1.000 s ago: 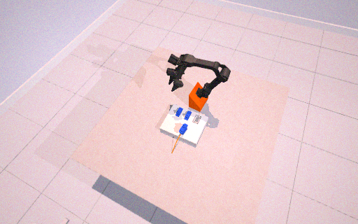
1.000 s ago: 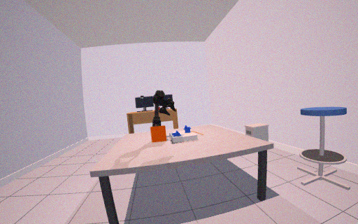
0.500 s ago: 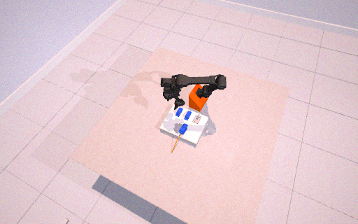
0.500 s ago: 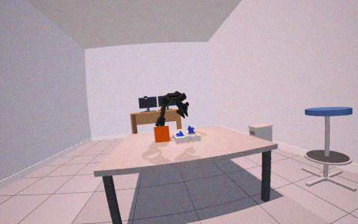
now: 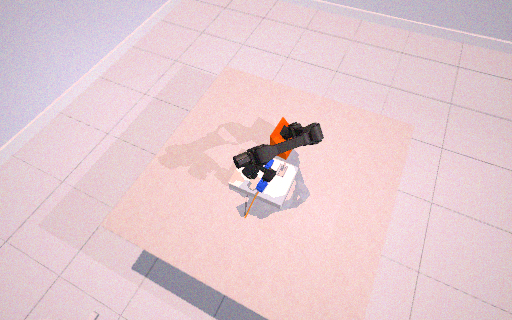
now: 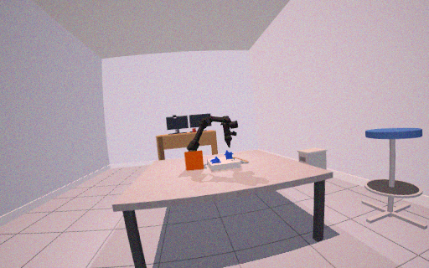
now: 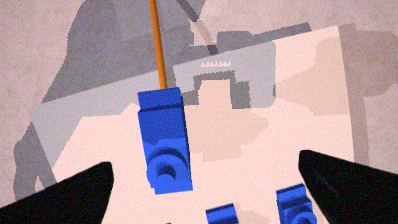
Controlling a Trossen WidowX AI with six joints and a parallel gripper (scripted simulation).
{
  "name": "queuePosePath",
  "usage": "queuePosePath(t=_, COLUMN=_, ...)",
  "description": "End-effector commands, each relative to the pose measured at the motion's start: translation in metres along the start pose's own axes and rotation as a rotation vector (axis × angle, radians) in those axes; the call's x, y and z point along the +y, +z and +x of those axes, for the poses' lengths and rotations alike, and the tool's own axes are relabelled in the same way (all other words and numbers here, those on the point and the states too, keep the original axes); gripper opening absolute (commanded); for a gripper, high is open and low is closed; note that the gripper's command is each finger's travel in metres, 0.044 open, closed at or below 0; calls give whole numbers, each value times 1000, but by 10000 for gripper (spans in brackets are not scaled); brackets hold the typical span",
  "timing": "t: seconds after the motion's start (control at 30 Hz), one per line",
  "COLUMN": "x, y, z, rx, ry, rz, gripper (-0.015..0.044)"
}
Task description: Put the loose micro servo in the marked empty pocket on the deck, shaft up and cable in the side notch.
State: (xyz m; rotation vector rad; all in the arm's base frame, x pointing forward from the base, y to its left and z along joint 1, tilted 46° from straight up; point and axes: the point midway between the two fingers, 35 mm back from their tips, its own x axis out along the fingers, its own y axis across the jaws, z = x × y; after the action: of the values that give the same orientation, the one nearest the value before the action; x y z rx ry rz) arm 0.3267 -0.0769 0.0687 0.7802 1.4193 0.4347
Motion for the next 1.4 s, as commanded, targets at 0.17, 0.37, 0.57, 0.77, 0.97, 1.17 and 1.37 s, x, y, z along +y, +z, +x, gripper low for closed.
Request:
queuePosePath(t=0.17, x=27, y=5, z=19, rx=67, ry=5, rz=-74, gripper=440)
queuePosePath(t=0.37, x=27, y=3, z=42, rx=67, ry=6, rz=-74, gripper=440)
queuePosePath(t=0.57, x=27, y=4, z=45, rx=67, ry=6, rz=-74, gripper=440)
queuePosePath(t=0.77, x=27, y=3, z=53, rx=67, ry=6, rz=-74, gripper=440)
queuePosePath(t=0.97, x=27, y=3, z=62, rx=67, ry=6, rz=-74, gripper=440)
queuePosePath(t=1.17, x=27, y=2, z=63, rx=67, ry=6, rz=-74, gripper=335)
queuePosePath(t=1.37, x=27, y=2, z=63, rx=67, ry=6, rz=-74, gripper=177)
